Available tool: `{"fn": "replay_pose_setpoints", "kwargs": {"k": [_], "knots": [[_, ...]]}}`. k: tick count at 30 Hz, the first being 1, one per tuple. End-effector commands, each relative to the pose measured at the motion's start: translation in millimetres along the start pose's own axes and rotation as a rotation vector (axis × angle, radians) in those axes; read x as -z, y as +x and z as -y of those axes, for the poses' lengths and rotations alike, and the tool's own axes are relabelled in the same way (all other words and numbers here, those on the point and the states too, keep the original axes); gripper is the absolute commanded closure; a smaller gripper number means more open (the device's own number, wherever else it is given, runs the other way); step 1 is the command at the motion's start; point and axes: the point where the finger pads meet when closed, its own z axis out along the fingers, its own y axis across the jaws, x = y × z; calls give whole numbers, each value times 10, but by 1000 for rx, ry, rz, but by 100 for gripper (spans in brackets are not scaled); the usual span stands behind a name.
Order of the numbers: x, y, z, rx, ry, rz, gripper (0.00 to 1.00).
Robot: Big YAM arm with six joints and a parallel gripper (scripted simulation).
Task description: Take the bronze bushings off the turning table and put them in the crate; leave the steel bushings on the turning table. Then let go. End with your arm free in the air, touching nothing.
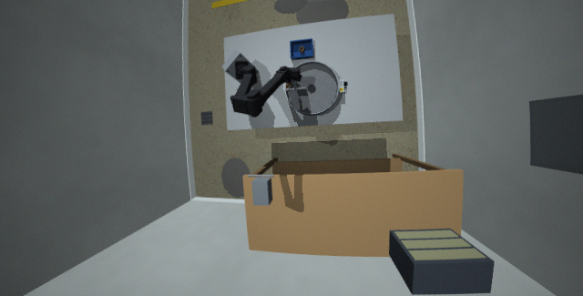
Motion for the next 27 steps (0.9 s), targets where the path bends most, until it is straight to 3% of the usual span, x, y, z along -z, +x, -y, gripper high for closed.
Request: {"fn": "replay_pose_setpoints", "kwargs": {"k": [1, 27], "knots": [[13, 2, -38, 6, -8, 10, 86], [14, -21, -42, 4, -9, 13, 86]]}}
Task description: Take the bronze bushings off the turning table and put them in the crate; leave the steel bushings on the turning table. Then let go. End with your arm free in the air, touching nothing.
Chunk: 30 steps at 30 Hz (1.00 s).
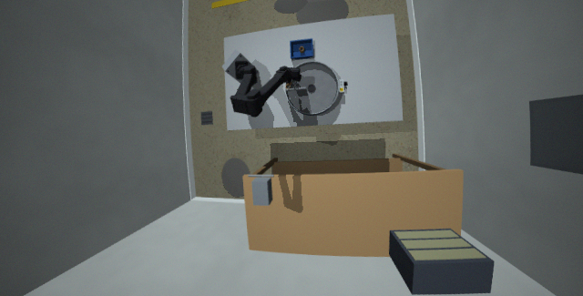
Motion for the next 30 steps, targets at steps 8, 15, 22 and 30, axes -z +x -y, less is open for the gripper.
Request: {"fn": "replay_pose_setpoints", "kwargs": {"k": [8, 15, 22, 30], "knots": [[15, -29, -43, 3, -9, 14, 86], [-75, -3, 9, 3, 3, 2, 86], [-161, -2, 11, 3, 3, 2, 86], [-189, -37, -21, 4, -6, 14, 86]]}}
